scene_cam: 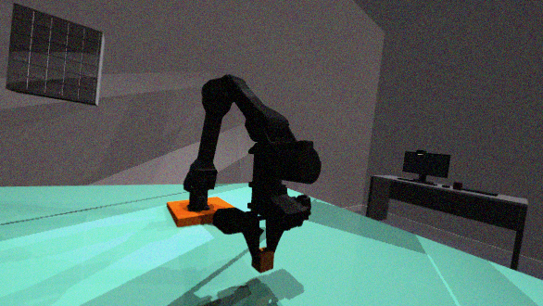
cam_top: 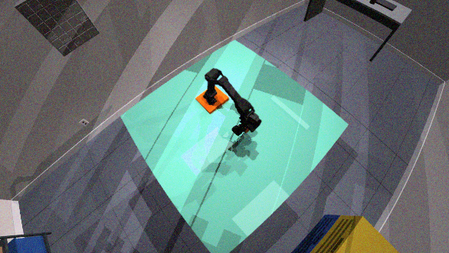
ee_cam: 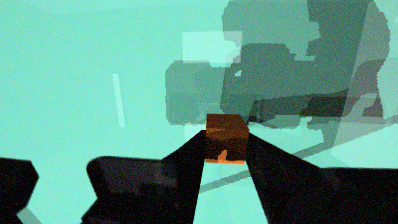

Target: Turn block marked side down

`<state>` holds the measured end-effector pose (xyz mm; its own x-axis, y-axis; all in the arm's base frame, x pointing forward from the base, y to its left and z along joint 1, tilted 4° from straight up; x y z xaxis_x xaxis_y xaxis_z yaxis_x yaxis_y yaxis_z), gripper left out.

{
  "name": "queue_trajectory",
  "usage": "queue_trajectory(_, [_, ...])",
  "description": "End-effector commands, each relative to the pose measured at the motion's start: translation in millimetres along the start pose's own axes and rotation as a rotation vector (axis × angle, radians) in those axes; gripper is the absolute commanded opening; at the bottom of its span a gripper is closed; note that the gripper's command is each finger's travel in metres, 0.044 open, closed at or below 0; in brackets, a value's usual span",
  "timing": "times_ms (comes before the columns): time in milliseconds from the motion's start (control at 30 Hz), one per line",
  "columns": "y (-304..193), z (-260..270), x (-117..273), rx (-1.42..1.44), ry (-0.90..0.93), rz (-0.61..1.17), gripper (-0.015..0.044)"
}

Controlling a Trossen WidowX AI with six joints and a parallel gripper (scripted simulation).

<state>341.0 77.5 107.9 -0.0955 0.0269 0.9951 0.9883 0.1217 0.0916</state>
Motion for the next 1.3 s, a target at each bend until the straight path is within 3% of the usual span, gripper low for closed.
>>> queue_trajectory(0, [-3.3, -0.3, 0.1, 0.005, -0.001, -0.056, 0.0000])
queue_trajectory(900, [-34.6, -1.9, -8.9, 0.004, 0.012, -0.416, 0.0000])
queue_trajectory(1267, [-35.6, -0.5, -36.4, 0.006, 0.020, -0.574, 0.0000])
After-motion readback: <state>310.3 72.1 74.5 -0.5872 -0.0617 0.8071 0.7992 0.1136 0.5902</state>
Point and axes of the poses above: the point midway between the two fingers, 35 mm back from their tips, its own x axis back along the fingers, its own z axis across the jaws, y = z × x, the point moved 7 cm from there along x, back along the fingers, and after that the axes turned 2 degrees about -x, right-handed, at the moved point
